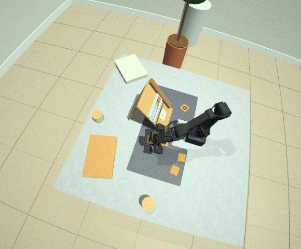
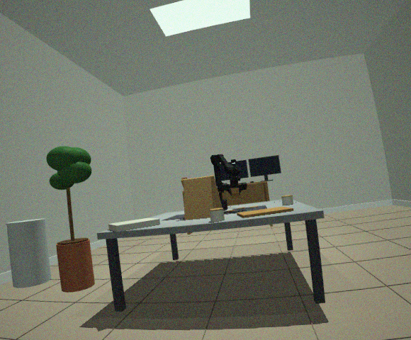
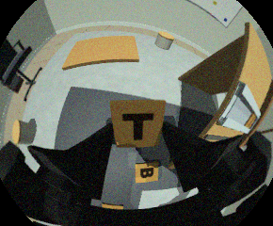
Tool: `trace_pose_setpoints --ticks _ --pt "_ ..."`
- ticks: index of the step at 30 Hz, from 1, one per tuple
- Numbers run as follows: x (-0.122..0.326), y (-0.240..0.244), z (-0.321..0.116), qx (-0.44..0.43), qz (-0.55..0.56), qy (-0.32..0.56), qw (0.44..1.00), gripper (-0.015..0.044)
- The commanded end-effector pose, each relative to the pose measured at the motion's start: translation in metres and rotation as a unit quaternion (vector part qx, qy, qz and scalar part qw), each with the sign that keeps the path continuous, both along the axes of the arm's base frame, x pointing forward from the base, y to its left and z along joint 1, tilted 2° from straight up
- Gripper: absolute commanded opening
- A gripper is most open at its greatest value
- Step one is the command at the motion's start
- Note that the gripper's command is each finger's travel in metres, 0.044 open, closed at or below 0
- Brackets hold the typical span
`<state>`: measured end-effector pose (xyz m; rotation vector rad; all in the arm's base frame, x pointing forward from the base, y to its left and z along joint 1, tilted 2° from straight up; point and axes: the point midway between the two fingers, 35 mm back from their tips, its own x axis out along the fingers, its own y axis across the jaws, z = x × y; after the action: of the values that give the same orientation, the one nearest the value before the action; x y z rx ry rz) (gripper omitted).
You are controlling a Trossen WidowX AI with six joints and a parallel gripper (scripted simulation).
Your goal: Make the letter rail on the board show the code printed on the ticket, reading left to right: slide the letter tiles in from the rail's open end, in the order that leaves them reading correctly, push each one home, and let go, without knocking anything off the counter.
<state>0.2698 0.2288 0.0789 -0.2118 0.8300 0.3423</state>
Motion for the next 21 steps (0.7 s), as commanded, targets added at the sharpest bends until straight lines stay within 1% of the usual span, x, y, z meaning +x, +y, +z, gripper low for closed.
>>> trace_pose_setpoints --ticks 1,7,21 --pt "0.016 -0.007 0.019 0.030 -0.042 -0.036 0.998 0.0000" --pt "0.038 -0.019 0.045 0.074 -0.103 -0.088 0.988 0.0000" --pt "0.039 -0.019 0.046 0.075 -0.104 -0.089 0.988 0.0000"
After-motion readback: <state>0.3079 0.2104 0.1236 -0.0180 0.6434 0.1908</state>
